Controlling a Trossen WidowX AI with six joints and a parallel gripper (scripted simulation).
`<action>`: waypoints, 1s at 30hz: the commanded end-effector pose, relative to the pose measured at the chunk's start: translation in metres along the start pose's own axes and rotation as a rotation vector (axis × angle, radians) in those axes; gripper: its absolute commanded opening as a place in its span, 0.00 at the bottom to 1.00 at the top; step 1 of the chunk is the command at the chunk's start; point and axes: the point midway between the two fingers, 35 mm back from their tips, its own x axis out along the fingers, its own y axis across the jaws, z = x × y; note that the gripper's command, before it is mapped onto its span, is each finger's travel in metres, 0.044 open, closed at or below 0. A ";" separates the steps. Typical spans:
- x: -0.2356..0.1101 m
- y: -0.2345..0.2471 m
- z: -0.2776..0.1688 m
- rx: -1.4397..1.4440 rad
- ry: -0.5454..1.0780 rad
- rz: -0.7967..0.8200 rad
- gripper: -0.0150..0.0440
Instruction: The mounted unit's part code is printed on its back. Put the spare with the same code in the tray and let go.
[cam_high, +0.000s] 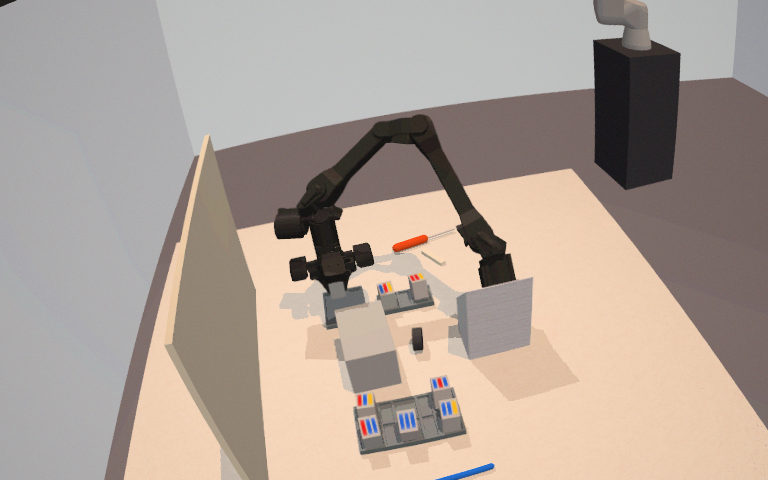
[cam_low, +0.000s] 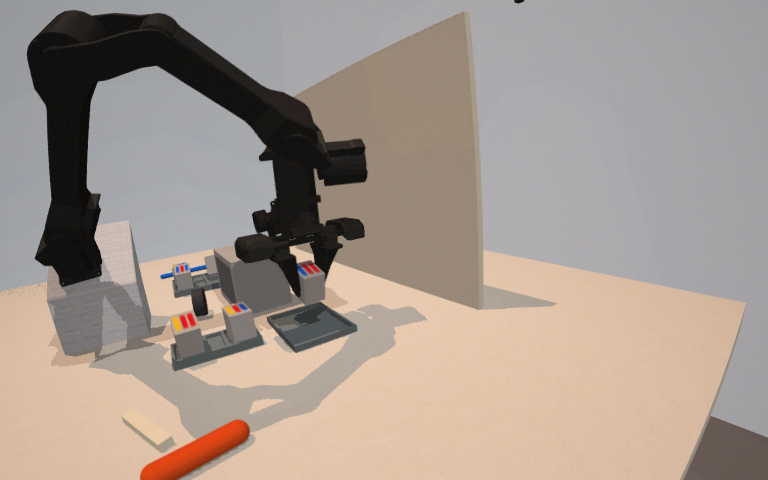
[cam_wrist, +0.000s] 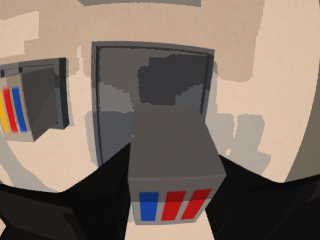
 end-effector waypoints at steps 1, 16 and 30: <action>0.005 0.002 0.003 -0.009 -0.006 0.003 0.25; 0.020 0.005 0.002 -0.009 -0.002 0.003 0.25; 0.032 0.008 0.001 -0.010 0.002 0.003 0.25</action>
